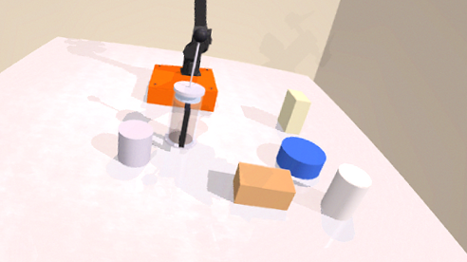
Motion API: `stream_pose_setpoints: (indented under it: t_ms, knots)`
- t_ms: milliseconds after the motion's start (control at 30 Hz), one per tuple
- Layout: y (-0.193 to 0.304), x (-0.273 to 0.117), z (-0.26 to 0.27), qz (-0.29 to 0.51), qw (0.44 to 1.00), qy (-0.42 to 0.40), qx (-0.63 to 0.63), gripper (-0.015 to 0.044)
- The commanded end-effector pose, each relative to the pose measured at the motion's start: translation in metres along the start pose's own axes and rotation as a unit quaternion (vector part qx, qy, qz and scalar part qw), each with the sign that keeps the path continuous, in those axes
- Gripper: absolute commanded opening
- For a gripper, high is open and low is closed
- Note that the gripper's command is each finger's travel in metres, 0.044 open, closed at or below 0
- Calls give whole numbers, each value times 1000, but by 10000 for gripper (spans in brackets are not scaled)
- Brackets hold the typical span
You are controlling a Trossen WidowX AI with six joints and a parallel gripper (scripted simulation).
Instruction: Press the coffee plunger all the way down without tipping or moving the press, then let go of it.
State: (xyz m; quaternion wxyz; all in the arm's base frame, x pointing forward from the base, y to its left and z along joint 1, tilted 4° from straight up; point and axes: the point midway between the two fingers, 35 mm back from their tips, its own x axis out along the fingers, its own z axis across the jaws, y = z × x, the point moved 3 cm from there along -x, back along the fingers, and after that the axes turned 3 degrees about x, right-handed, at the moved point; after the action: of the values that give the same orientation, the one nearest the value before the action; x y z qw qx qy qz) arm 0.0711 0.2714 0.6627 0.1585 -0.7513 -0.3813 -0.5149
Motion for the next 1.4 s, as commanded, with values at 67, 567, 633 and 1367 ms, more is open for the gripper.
stream_pose_setpoints:
  t_ms: [67,567,633,1367]
  knots:
    - [59,-32,61,40,982,-163,87,440]
    - [164,-141,116,287,862,-343,238,440]
    - [177,-161,118,333,837,-351,255,440]
    - [251,-402,69,810,468,-130,330,440]
